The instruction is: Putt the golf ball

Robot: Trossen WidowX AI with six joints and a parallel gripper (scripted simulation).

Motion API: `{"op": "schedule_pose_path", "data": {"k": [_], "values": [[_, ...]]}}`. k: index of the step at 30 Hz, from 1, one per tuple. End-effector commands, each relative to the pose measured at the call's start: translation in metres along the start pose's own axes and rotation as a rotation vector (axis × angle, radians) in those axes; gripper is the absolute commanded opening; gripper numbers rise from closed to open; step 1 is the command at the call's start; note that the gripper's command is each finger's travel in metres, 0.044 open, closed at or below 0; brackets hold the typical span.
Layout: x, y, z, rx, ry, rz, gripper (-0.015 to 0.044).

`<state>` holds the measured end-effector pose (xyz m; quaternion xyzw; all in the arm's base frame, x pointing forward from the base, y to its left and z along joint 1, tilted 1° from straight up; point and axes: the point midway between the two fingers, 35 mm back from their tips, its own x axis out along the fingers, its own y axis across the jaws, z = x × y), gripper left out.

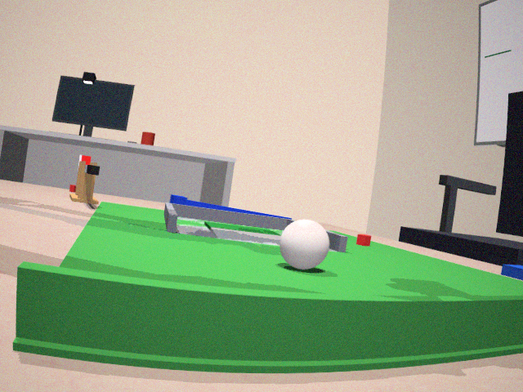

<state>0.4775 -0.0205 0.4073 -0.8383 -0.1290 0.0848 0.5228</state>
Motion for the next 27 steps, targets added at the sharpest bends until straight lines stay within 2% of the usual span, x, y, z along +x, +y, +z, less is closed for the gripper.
{"op": "schedule_pose_path", "data": {"k": [1,3,8,14,20,27], "values": [[0.001,0.001,0.003,0.008,-0.006,0.004,0.0426],[0.008,0.009,0.023,0.07,-0.052,0.038,0.044],[0.023,0.036,0.107,0.282,-0.223,0.194,0.044],[0.016,0.067,0.209,0.469,-0.392,0.425,0.044],[-0.018,0.095,0.303,0.585,-0.52,0.696,0.044],[-0.089,0.124,0.393,0.631,-0.611,1.07,0.044]]}}
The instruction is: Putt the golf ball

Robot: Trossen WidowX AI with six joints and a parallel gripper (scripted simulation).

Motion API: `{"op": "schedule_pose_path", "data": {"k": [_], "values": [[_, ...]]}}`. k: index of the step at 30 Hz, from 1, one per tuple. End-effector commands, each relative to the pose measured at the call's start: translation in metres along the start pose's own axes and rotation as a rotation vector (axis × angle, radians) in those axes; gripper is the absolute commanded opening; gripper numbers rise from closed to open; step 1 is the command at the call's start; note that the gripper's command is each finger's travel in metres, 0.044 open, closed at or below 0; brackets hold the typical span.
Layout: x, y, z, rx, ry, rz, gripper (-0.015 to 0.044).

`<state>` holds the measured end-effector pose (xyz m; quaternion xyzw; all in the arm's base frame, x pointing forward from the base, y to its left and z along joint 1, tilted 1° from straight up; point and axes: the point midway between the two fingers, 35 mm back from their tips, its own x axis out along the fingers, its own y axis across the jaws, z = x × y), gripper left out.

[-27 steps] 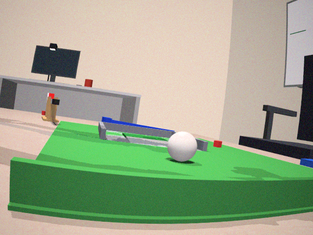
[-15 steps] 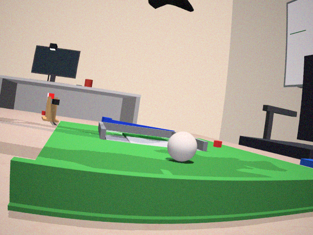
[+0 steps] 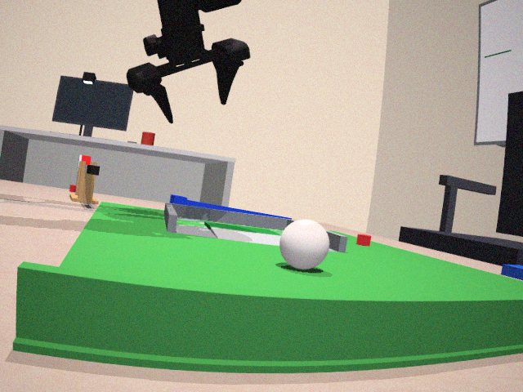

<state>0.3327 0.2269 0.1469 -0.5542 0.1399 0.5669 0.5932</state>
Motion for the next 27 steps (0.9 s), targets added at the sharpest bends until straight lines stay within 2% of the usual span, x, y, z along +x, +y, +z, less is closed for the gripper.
{"op": "schedule_pose_path", "data": {"k": [1,8,14,27], "values": [[0.016,0.051,0.021,0.064,0.018,0.178,0.044],[0.019,0.145,0.051,0.147,0.118,0.484,0.044],[0.02,0.148,0.052,0.148,0.121,0.492,0.044],[0.046,0.168,0.041,0.148,0.121,0.492,0.044]]}}
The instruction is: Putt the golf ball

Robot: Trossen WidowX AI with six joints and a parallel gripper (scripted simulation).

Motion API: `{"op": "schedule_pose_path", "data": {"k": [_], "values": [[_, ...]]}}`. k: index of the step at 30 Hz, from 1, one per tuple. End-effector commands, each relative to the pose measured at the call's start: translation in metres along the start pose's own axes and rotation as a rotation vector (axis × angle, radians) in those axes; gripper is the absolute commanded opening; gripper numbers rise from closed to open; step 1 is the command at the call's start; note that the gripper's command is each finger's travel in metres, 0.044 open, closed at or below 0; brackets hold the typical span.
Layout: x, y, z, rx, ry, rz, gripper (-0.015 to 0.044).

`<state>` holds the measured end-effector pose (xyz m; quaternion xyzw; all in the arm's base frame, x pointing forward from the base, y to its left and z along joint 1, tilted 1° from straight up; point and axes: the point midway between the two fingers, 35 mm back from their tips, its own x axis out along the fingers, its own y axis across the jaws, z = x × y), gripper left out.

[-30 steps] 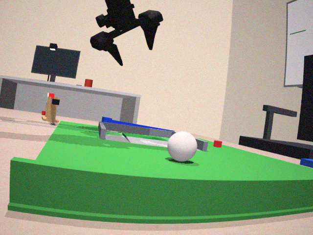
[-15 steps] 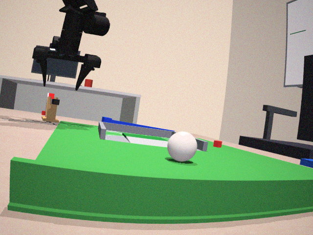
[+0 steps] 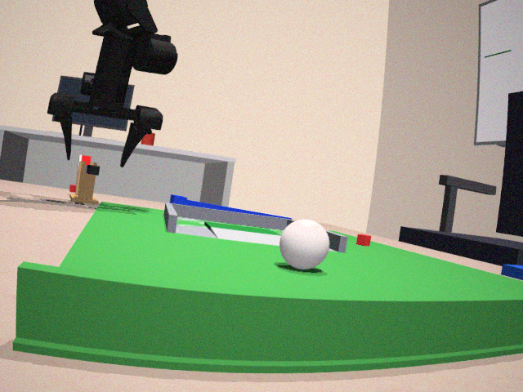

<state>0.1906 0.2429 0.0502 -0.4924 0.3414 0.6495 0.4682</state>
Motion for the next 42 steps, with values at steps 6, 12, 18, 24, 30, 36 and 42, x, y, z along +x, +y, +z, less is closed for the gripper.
{"op": "schedule_pose_path", "data": {"k": [6,12,18,24,30,36,42], "values": [[0.02,0.002,-0.007,0.008,0.007,0.006,0.044],[0.027,0.002,-0.009,0.008,0.007,0.006,0.044],[0.036,0.002,-0.011,0.008,0.007,0.006,0.044],[0.043,0.003,-0.013,0.008,0.007,0.006,0.044],[0.04,0.001,-0.011,0.001,0.002,0.004,0.0309],[0.04,0.001,-0.011,0.001,0.002,0.004,0.0151],[0.04,0.001,-0.011,0.001,0.002,0.004,0.0033]]}}
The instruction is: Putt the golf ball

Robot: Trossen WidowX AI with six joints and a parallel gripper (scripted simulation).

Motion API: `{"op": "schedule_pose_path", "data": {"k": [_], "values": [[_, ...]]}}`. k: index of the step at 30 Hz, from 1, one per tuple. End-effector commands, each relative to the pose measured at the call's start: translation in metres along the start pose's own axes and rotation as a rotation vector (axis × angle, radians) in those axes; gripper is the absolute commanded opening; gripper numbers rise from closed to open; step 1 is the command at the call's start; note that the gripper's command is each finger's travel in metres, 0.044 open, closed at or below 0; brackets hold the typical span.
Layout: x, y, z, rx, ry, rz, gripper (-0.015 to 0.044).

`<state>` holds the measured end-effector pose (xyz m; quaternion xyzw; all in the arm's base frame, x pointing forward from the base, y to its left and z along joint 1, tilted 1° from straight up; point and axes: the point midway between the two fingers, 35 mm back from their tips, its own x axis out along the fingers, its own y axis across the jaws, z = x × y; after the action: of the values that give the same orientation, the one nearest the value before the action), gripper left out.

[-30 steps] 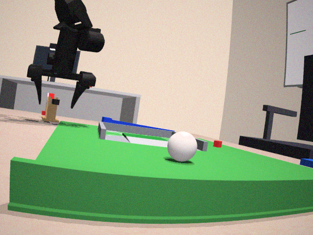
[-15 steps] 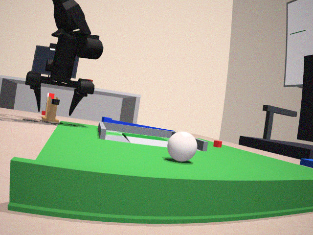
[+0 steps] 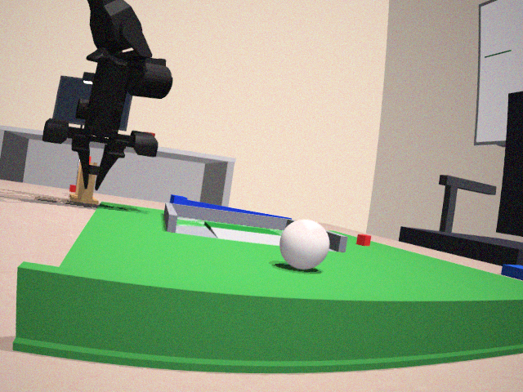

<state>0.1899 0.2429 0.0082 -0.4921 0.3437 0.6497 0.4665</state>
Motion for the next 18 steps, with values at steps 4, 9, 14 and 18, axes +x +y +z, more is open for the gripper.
{"op": "schedule_pose_path", "data": {"k": [4,9,14,18], "values": [[0.0,0.0,0.0,0.0,0.0,0.0,0.0006],[-0.015,-0.003,0.005,0.0,0.0,0.0,0.0],[-0.046,-0.005,0.015,0.0,0.0,-0.001,0.0],[-0.073,-0.004,0.022,0.0,0.0,0.0,0.0]]}}
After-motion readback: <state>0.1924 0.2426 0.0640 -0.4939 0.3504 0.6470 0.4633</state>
